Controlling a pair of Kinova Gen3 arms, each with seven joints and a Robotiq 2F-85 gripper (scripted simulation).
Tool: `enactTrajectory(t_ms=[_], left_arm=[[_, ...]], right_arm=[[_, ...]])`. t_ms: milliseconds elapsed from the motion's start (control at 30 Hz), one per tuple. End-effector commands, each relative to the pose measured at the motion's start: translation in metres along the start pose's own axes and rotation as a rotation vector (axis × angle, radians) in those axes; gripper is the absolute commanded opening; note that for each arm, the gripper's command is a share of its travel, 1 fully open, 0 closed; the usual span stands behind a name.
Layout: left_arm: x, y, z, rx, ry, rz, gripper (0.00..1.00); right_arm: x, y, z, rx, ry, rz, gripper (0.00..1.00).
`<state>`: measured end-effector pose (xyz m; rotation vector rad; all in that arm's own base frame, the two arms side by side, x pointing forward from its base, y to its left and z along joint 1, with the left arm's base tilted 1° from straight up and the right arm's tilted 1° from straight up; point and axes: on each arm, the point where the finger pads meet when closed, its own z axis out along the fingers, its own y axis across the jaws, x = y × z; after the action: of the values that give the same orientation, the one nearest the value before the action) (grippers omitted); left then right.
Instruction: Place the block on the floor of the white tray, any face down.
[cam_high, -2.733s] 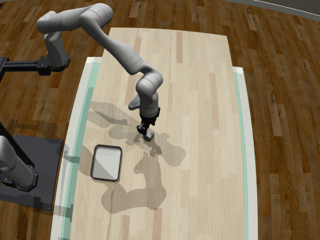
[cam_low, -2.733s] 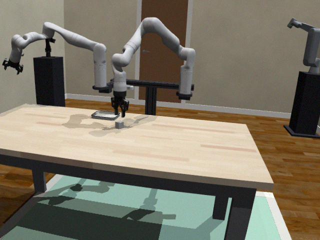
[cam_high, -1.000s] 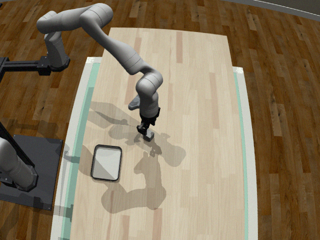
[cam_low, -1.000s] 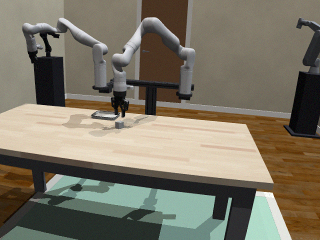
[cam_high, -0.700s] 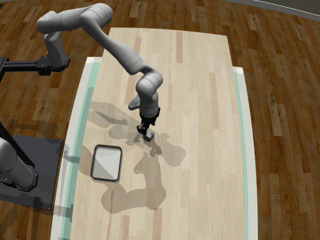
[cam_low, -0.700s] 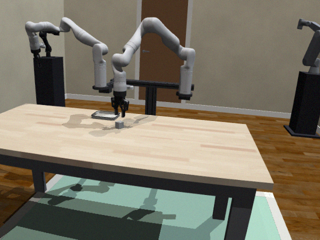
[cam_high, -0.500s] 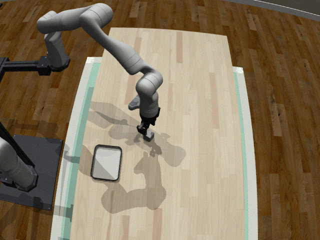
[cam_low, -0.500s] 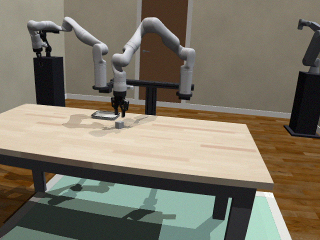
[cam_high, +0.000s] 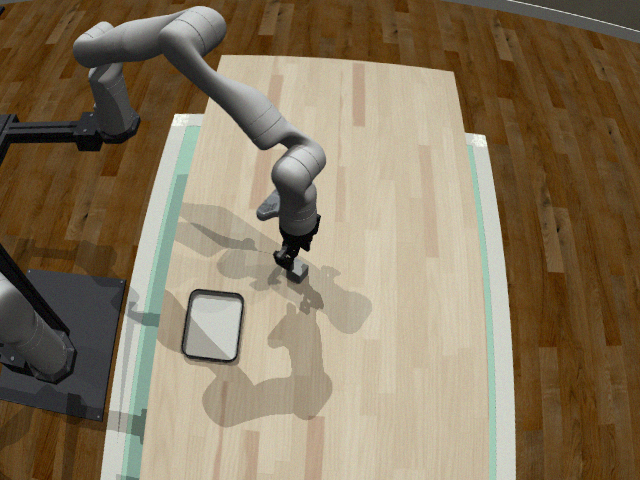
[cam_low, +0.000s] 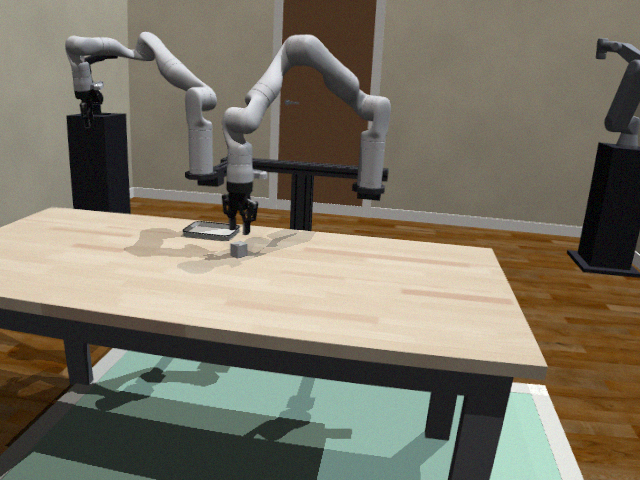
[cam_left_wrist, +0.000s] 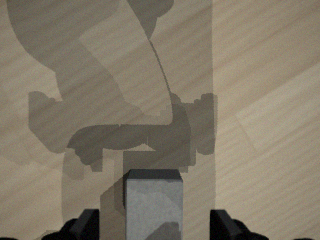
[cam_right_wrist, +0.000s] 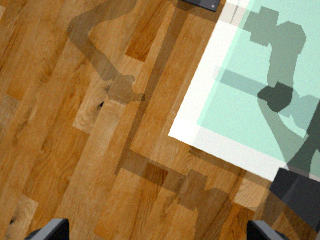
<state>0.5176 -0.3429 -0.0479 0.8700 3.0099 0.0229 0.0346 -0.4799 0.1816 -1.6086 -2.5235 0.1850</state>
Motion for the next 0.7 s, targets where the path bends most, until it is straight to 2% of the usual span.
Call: enactTrajectory(t_ms=[0, 67, 133, 433, 667], left_arm=[[-0.001, 0.0, -0.001, 0.0, -0.003, 0.0, 0.651], [-0.001, 0.0, -0.001, 0.0, -0.003, 0.0, 0.651], [-0.001, 0.0, -0.001, 0.0, -0.003, 0.0, 0.651], [-0.001, 0.0, -0.001, 0.0, -0.003, 0.0, 0.651], [-0.001, 0.0, -0.001, 0.0, -0.003, 0.0, 0.651]], right_arm=[[0.009, -0.003, -0.004, -0.041, -0.01, 0.091, 1.0], [0.013, -0.004, -0.006, -0.059, -0.012, 0.129, 1.0], [0.013, -0.004, -0.006, -0.059, -0.012, 0.129, 1.0], [0.028, -0.007, -0.015, -0.139, -0.023, 0.299, 1.0], [0.033, -0.008, -0.019, -0.169, -0.028, 0.361, 1.0]])
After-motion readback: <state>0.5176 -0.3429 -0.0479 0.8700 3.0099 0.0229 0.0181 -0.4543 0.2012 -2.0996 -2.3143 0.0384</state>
